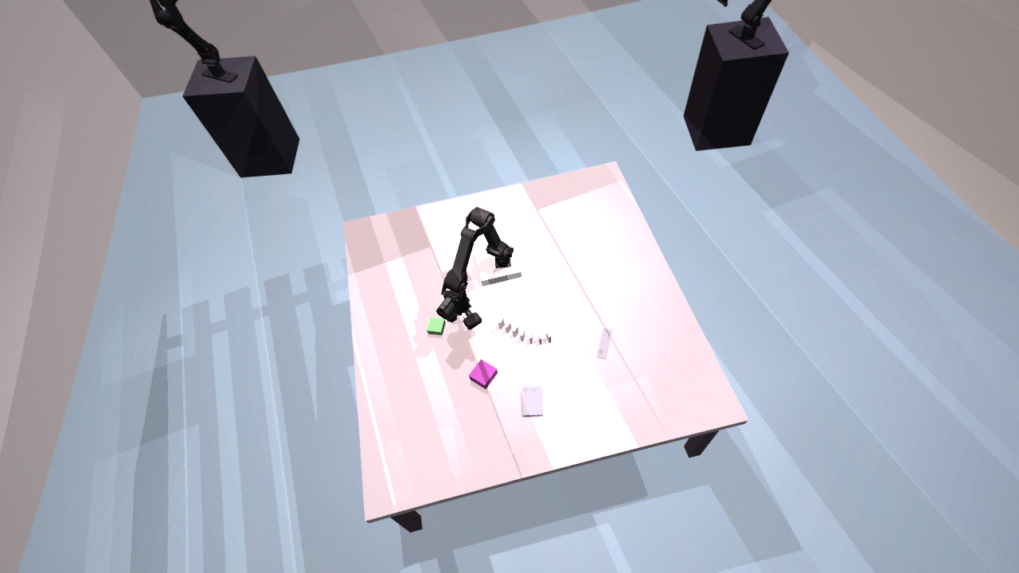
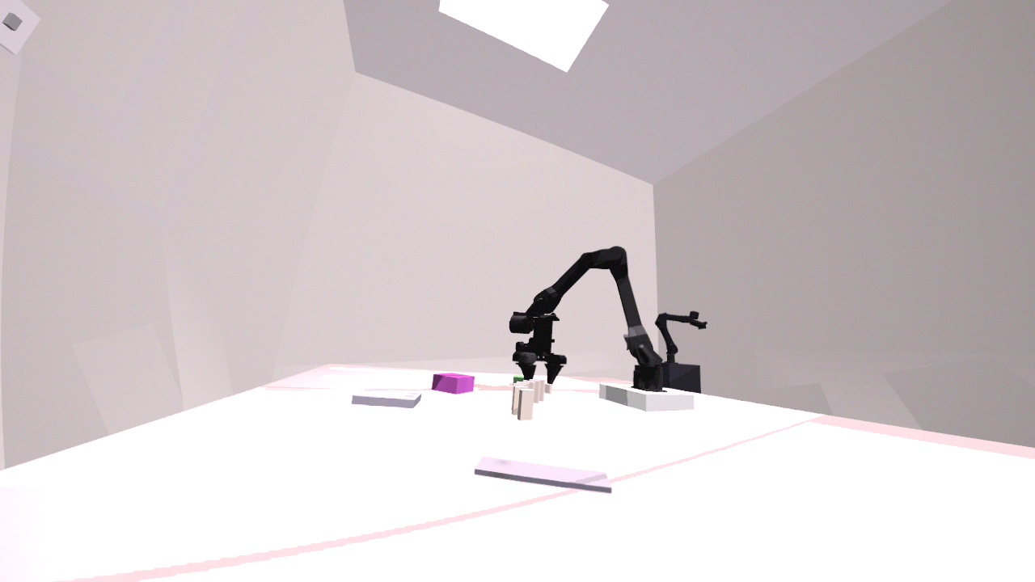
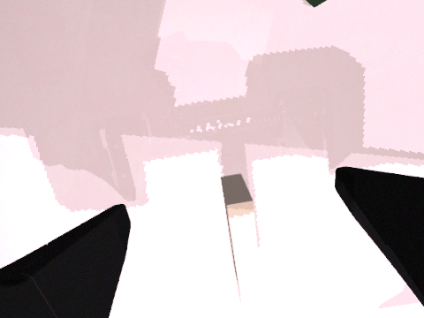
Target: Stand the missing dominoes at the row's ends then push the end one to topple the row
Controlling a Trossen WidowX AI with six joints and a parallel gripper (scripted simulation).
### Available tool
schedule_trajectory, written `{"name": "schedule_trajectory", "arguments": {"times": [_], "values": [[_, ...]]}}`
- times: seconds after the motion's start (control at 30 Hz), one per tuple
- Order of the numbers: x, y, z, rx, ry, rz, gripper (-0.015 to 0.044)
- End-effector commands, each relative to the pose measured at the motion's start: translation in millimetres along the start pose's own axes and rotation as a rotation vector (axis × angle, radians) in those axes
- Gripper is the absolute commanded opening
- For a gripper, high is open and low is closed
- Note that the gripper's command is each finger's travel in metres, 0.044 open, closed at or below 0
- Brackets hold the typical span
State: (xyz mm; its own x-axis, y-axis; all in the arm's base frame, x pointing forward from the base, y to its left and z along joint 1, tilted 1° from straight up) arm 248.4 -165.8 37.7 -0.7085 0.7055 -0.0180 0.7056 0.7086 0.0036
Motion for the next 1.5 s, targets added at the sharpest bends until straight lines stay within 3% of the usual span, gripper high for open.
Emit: {"name": "schedule_trajectory", "arguments": {"times": [0.0, 0.07, 0.6, 0.9, 1.2, 1.47], "values": [[1, -1, 4, 0.004, 0.003, 0.002, 0.0440], [1, -1, 4, 0.004, 0.003, 0.002, 0.0440], [1, -1, 4, 0.004, 0.003, 0.002, 0.0026], [1, -1, 2, 0.004, 0.003, 0.002, 0.0026], [3, -8, -103, 0.005, 0.003, 0.002, 0.0026], [0, -4, -112, 0.005, 0.003, 0.040, 0.0026]]}}
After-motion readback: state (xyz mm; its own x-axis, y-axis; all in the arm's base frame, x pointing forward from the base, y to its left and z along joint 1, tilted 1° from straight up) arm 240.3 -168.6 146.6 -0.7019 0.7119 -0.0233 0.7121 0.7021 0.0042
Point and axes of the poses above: the point midway between the two fingers, 35 mm back from their tips, its own z axis out along the fingers, its own y axis across the jaws, x = y × z, the point moved 3 cm from there along -z, back along the fingers, and after that the axes turned 13 degrees about -z, right-handed, at the moved point
